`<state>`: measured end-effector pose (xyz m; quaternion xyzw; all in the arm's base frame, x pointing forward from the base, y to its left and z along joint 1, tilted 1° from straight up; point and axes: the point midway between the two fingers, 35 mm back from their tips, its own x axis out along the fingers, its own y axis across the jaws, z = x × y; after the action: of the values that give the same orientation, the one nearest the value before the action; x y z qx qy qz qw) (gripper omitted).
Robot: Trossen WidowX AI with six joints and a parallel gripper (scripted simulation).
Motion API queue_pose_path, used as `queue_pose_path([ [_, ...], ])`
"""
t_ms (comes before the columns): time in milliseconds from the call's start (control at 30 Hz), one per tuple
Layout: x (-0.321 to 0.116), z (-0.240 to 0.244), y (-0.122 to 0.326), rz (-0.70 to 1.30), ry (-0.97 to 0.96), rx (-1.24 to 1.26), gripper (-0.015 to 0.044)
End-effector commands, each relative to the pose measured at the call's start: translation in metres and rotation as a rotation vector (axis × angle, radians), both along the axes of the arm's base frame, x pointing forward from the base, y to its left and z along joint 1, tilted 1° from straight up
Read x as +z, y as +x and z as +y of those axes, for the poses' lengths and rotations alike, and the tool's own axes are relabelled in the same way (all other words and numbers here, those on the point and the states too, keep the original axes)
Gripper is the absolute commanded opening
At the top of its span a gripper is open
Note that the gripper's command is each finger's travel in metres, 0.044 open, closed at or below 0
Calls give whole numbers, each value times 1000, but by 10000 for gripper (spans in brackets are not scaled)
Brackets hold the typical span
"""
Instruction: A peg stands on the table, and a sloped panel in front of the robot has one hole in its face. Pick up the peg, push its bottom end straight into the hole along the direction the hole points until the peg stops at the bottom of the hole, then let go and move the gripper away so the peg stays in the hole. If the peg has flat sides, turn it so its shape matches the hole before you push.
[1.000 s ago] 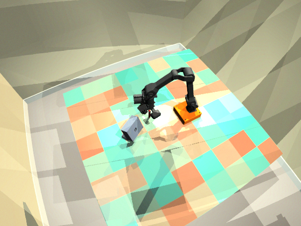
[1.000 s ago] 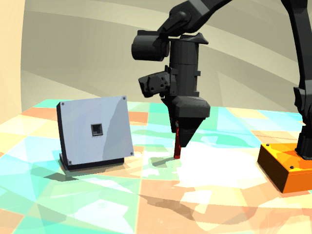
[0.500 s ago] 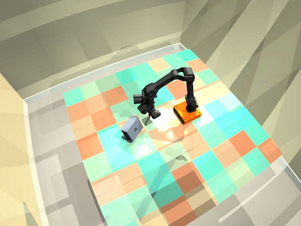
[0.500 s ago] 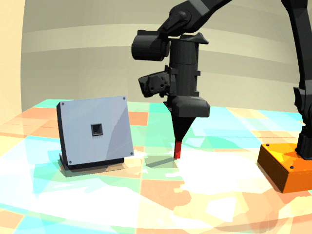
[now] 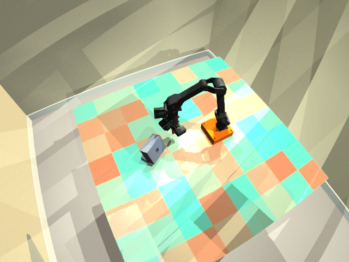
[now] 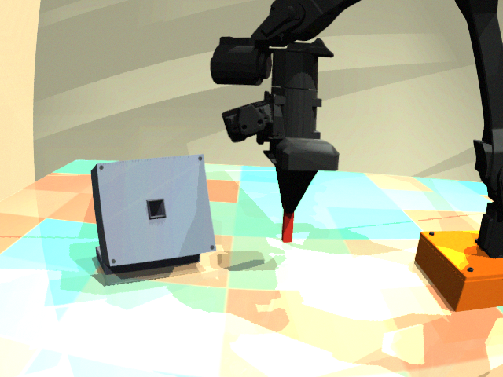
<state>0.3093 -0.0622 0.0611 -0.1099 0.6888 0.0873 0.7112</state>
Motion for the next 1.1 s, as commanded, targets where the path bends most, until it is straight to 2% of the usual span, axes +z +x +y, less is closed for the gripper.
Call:
queue_pose_path([
  [0, 20, 0, 1, -11, 0, 3, 0],
  [400, 61, 0, 0, -7, 3, 6, 0],
  [1067, 54, 11, 5, 41, -87, 141, 0],
])
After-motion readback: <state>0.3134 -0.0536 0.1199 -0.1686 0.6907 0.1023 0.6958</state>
